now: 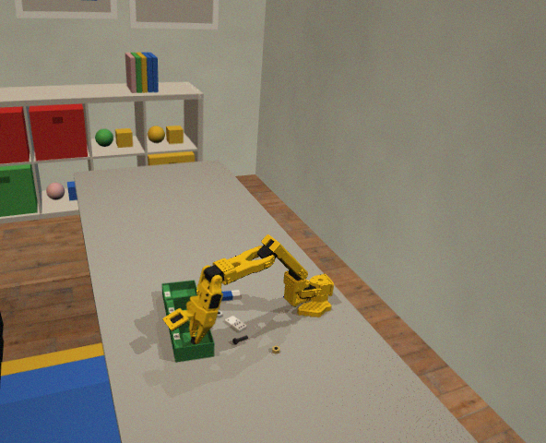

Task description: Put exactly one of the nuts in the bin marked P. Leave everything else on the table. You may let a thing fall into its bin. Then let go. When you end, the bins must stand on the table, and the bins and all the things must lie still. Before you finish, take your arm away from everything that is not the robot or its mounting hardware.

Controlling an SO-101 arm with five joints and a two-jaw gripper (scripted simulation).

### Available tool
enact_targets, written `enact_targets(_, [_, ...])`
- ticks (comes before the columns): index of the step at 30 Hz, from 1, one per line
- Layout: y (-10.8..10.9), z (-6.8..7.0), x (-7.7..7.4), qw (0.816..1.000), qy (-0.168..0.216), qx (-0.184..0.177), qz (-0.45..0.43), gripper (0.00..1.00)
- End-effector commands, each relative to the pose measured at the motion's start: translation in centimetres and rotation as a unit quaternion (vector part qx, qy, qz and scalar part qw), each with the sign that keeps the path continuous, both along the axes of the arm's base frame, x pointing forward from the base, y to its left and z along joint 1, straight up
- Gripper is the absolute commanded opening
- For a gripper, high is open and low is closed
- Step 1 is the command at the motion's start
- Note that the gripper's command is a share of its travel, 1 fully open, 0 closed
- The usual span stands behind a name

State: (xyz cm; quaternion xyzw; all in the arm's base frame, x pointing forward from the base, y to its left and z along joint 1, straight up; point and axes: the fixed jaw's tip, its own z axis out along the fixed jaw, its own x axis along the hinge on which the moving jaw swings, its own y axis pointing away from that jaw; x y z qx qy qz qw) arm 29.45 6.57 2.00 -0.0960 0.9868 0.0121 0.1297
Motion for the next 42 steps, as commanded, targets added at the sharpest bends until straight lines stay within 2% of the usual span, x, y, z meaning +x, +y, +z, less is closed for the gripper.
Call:
enact_targets(1, [0.51,1.77,0.71,0.999,-0.038,0.007,0.009,0.0])
enact_targets(10, [0.51,1.77,0.71,0.999,-0.038,0.007,0.009,0.01])
enact_targets(29, [0.51,1.77,0.71,0.999,-0.038,0.007,0.009,0.16])
enact_targets(42, [0.51,1.94,0.68,0.999,-0.038,0.007,0.009,0.17])
